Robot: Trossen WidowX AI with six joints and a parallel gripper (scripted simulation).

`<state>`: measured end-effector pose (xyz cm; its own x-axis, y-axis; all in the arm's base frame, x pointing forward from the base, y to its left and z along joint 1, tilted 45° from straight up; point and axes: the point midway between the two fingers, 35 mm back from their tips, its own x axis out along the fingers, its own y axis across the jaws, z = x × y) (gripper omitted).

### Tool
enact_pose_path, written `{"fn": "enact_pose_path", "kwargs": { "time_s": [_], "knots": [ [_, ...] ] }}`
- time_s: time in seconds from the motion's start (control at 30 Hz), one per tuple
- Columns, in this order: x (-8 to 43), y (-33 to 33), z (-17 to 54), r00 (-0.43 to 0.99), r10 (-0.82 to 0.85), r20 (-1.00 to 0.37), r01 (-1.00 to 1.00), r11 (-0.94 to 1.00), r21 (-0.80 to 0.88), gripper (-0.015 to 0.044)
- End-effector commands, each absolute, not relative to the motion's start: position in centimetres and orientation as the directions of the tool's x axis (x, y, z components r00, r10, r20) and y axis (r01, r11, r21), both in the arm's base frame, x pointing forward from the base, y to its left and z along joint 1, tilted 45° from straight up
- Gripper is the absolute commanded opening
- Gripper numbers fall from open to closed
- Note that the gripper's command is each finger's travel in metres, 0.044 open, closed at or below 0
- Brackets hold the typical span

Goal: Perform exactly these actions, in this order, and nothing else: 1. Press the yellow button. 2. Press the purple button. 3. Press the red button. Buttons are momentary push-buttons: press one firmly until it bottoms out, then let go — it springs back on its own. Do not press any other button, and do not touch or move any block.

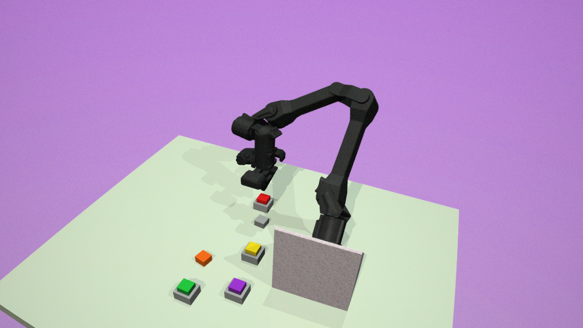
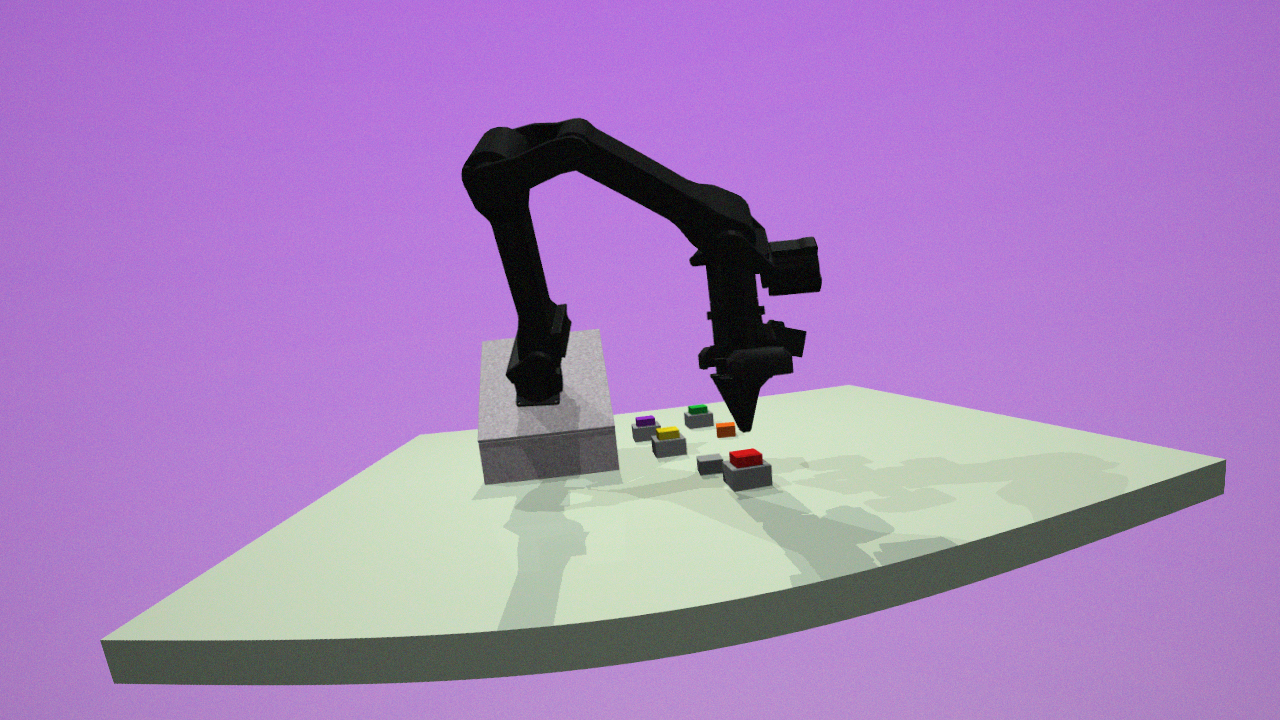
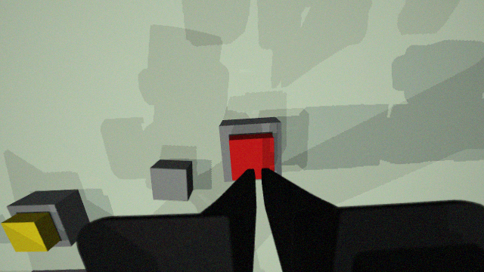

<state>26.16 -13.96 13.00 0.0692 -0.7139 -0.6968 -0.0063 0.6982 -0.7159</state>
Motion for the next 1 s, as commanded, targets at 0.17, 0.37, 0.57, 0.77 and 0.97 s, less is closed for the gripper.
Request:
{"fn": "enact_pose_path", "kwargs": {
  "time_s": [0.17,0.37,0.57,0.77,0.97],
  "knots": [
    [26.2,-14.9,11.8,0.067,-0.712,-0.699,-0.014,0.700,-0.714,0.0020],
    [26.2,-15.6,11.2,0.067,-0.712,-0.699,-0.014,0.700,-0.714,0.0020],
    [26.3,-16.3,10.5,0.067,-0.713,-0.698,-0.014,0.699,-0.715,0.0020],
    [26.2,-16.4,10.5,0.067,-0.713,-0.698,-0.014,0.698,-0.716,0.0020],
    [26.2,-16.4,10.5,0.067,-0.713,-0.698,-0.014,0.698,-0.716,0.0020]
  ]
}}
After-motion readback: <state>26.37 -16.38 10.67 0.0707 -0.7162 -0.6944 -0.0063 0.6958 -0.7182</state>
